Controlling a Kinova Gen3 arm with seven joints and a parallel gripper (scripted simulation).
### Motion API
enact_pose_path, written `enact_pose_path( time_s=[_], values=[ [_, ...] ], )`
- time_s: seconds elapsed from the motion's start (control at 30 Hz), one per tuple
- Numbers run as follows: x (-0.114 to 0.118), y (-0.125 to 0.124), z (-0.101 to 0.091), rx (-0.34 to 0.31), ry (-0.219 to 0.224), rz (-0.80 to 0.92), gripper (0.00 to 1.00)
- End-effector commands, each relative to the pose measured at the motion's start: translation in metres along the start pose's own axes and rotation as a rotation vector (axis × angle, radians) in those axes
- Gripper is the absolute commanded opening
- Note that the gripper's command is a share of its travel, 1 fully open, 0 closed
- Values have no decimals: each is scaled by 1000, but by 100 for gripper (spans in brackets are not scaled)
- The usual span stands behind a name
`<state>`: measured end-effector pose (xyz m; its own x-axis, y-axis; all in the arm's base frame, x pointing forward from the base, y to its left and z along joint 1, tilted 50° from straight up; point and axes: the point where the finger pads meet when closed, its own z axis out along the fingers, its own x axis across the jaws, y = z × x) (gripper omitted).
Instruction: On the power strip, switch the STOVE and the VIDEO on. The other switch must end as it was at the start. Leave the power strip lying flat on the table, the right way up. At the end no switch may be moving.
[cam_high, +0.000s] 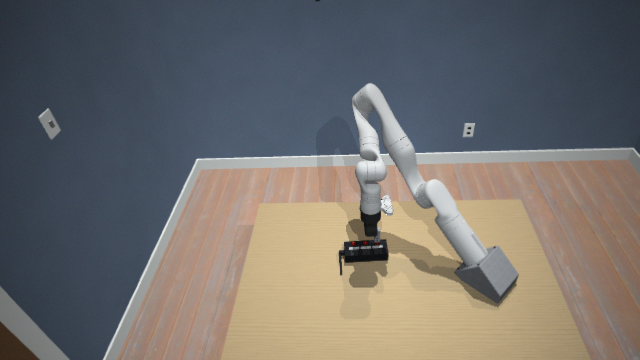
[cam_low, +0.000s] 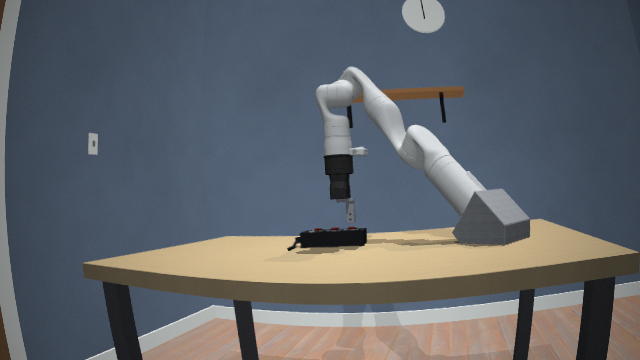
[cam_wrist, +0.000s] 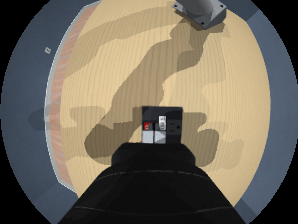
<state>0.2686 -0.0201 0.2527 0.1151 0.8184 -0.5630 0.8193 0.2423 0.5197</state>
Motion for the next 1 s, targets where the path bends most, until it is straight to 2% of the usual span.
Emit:
enact_pose_path(
  time_s=[0.0, 0.97],
  values=[
    [-1, -1, 3, 3, -3, -2, 0],
    [0, -1, 7, 3, -3, -2, 0]
  ],
)
